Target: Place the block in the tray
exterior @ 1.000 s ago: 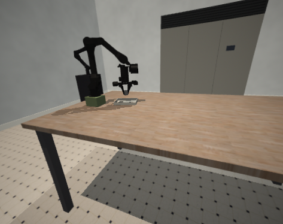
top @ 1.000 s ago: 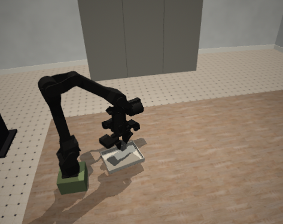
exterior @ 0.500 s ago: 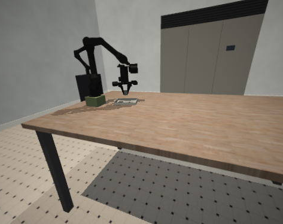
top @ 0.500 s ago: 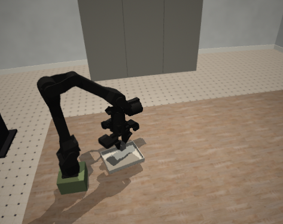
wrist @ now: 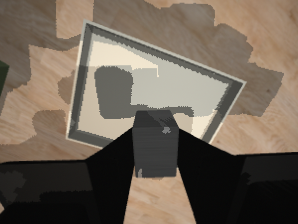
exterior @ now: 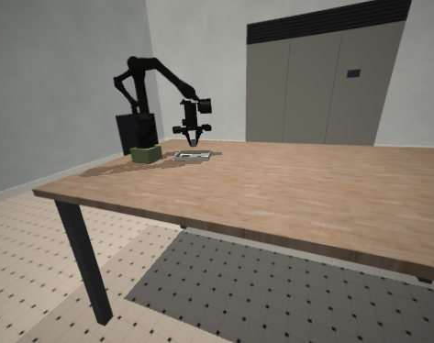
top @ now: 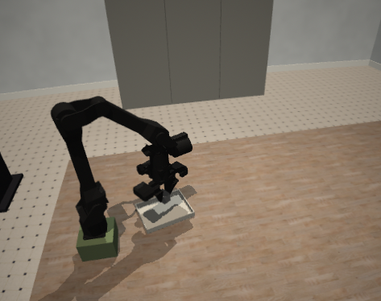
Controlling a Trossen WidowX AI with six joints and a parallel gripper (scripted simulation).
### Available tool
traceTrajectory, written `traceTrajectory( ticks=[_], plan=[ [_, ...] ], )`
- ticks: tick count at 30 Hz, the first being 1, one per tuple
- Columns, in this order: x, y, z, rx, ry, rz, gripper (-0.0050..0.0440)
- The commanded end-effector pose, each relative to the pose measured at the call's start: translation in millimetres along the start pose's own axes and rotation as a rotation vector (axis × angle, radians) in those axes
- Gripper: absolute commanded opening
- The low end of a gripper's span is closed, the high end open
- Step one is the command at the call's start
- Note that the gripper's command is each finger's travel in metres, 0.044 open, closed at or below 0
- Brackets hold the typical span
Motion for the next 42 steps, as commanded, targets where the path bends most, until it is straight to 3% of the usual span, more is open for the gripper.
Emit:
traceTrajectory(
  ticks=[1,14,42],
  plan=[
    [0.0,-5.4,-0.4,0.005,-0.005,0.005,0.0],
    [-1.1,-41.1,-1.3,0.005,-0.005,0.005,0.0],
    [-1.3,-47.9,-1.4,0.005,-0.005,0.005,0.0]
  ],
)
Point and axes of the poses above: the point midway between the two fingers, 35 mm back from their tips, its own y axis back along the fingers, its own z axis across the jaws, x = y × z, the point moved 9 cm from there along y, back along the fingers, and after that the axes turned 15 degrees about y, right-handed, at the moved point
